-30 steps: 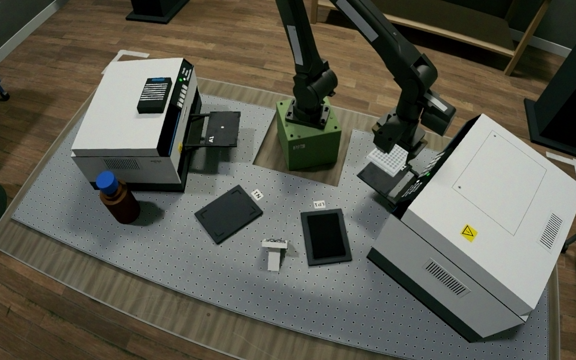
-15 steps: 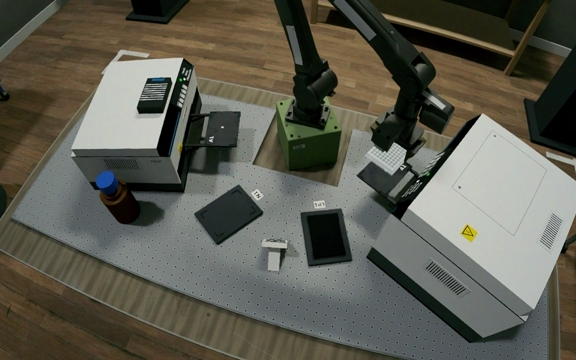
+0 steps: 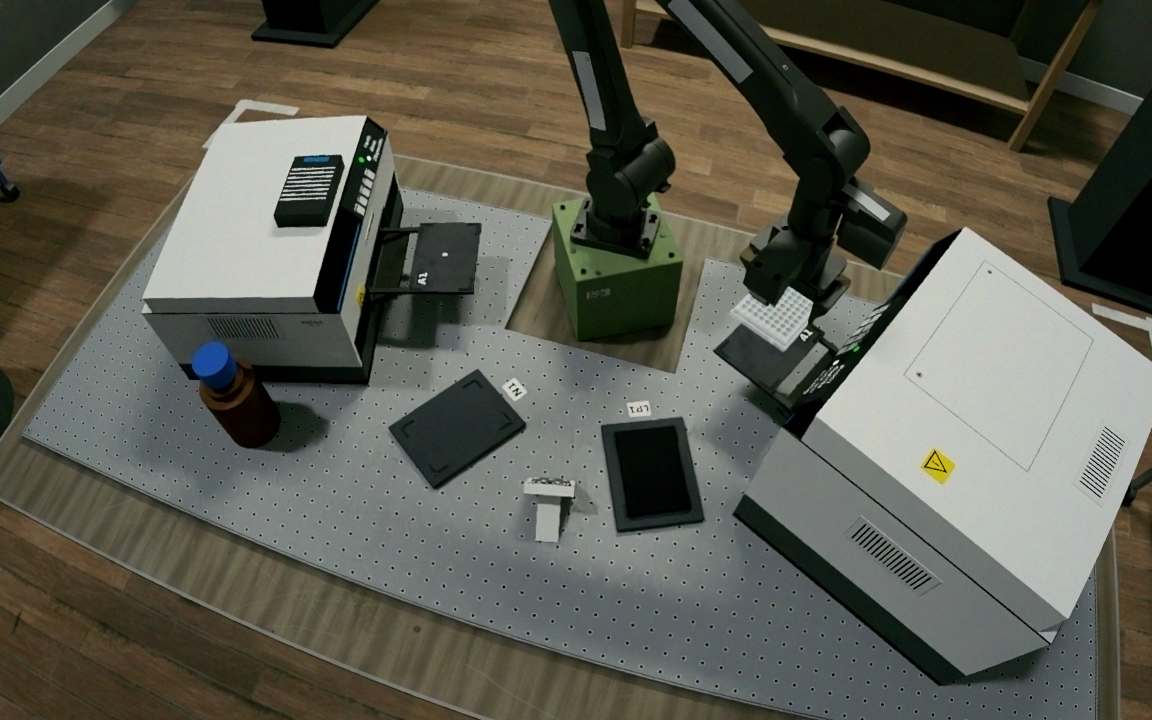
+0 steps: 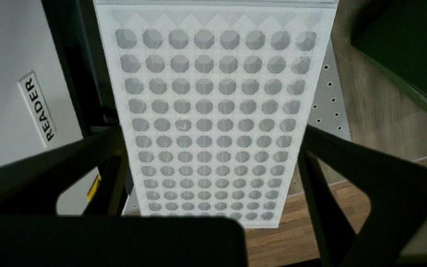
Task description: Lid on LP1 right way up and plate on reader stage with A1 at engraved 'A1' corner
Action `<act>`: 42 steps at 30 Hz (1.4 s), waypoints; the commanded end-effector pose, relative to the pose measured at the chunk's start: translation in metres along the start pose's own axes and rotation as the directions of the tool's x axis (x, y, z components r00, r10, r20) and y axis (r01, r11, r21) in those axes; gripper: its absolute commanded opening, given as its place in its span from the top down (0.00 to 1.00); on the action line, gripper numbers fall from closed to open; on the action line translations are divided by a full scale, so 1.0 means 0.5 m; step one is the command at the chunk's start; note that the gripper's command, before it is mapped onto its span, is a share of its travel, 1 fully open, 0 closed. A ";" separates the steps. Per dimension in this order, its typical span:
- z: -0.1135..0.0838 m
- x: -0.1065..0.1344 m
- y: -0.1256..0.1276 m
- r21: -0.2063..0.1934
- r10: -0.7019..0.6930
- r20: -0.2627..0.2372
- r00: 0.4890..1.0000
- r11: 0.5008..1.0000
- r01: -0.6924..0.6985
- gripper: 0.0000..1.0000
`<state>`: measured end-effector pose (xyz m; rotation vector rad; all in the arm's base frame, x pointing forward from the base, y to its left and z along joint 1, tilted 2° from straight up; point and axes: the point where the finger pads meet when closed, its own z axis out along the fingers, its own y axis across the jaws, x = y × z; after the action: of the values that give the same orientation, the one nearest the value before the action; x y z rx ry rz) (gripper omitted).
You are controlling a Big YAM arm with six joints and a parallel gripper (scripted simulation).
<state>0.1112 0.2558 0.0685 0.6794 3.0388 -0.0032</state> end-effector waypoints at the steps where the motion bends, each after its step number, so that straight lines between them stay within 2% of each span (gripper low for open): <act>1: -0.016 -0.005 0.040 -0.037 0.002 -0.001 1.000 0.999 -0.002 0.14; 5: -0.001 -0.006 0.026 -0.025 0.022 -0.002 1.000 0.999 -0.022 0.14; 10: 0.016 -0.006 0.001 0.010 0.023 0.000 1.000 1.000 -0.023 0.14; 12: 0.020 -0.001 0.004 0.007 0.015 -0.005 1.000 1.000 -0.015 0.14; 16: 0.002 0.008 0.024 -0.027 -0.001 -0.006 1.000 1.000 0.001 0.14; 18: 0.002 0.008 0.024 -0.027 -0.001 -0.006 1.000 1.000 0.001 0.14; 25: -0.030 0.008 0.051 -0.083 0.002 -0.009 1.000 0.997 -0.003 0.14; 35: -0.036 0.000 0.058 -0.094 0.015 -0.009 1.000 0.995 -0.016 0.14; 42: -0.021 0.000 0.062 -0.074 0.015 -0.007 1.000 0.997 -0.016 0.14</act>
<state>0.1103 0.2547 0.0603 0.6847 3.0389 -0.0014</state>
